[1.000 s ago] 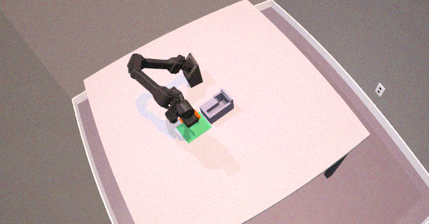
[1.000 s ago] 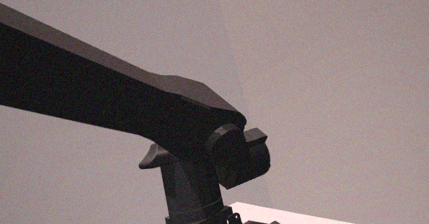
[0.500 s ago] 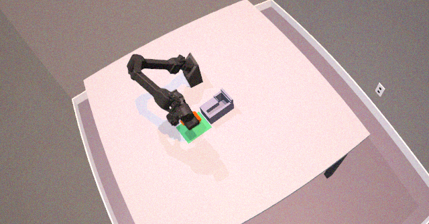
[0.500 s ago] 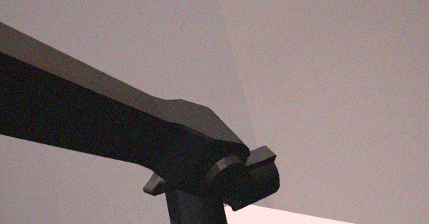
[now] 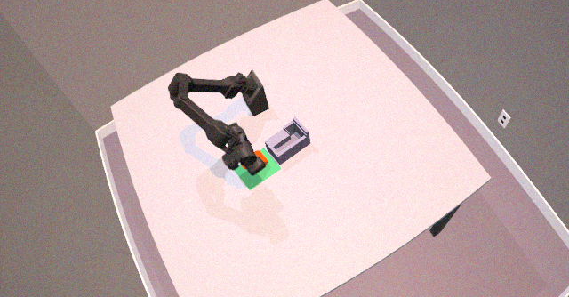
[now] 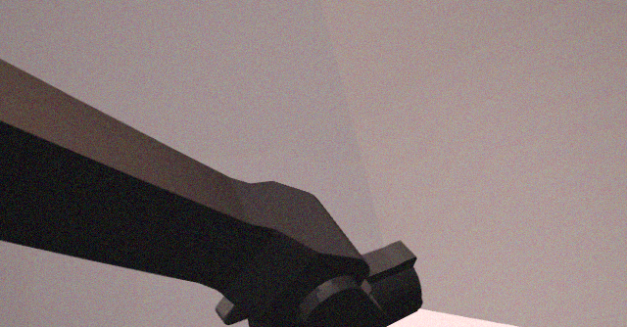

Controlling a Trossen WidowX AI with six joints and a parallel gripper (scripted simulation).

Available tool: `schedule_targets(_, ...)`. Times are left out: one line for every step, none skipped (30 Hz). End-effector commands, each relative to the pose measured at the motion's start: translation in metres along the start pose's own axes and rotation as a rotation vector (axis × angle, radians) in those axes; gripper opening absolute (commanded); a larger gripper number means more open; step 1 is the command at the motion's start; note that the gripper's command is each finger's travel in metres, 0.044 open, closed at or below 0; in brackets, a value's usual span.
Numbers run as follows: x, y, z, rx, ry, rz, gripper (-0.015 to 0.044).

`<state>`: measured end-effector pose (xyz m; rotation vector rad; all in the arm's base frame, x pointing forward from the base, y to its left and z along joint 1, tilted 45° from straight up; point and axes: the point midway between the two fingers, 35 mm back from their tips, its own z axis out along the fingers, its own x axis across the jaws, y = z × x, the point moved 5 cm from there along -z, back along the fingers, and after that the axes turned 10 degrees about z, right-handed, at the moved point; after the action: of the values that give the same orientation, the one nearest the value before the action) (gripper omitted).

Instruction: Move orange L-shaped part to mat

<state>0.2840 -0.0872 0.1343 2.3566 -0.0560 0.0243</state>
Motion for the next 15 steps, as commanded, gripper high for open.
schedule_targets(-0.0007, 0.0, 0.0044, -0.004, -0.001, -0.004, 0.0)
schedule_targets(-0.0007, 0.0, 0.0044, -0.004, -0.001, -0.004, 0.0)
schedule_targets(-0.0007, 0.0, 0.0044, -0.004, -0.001, -0.004, 0.0)
schedule_targets(-0.0007, 0.0, 0.0044, -0.004, -0.001, -0.004, 0.0)
schedule_targets(-0.0007, 0.0, 0.0044, -0.004, -0.001, -0.004, 0.0)
schedule_targets(-0.0007, 0.0, 0.0044, -0.004, -0.001, -0.004, 0.0)
schedule_targets(-0.0007, 0.0, 0.0044, -0.004, -0.001, -0.004, 0.0)
schedule_targets(-0.0007, 0.0, 0.0044, -0.004, -0.001, -0.004, 0.0)
schedule_targets(-0.0007, 0.0, 0.0044, -0.004, -0.001, -0.004, 0.0)
schedule_targets(-0.0007, 0.0, 0.0044, -0.004, -0.001, -0.004, 0.0)
schedule_targets(-0.0007, 0.0, 0.0044, -0.004, -0.001, -0.004, 0.0)
schedule_targets(-0.0007, -0.0003, 0.0039, -0.001, -0.001, -0.002, 0.0)
schedule_targets(-0.0007, -0.0003, 0.0039, -0.001, -0.001, -0.002, 0.0026)
schedule_targets(-0.0007, -0.0003, 0.0039, -0.001, -0.001, -0.002, 0.0053)
schedule_targets(-0.0007, -0.0003, 0.0039, -0.001, -0.001, -0.002, 0.0079)
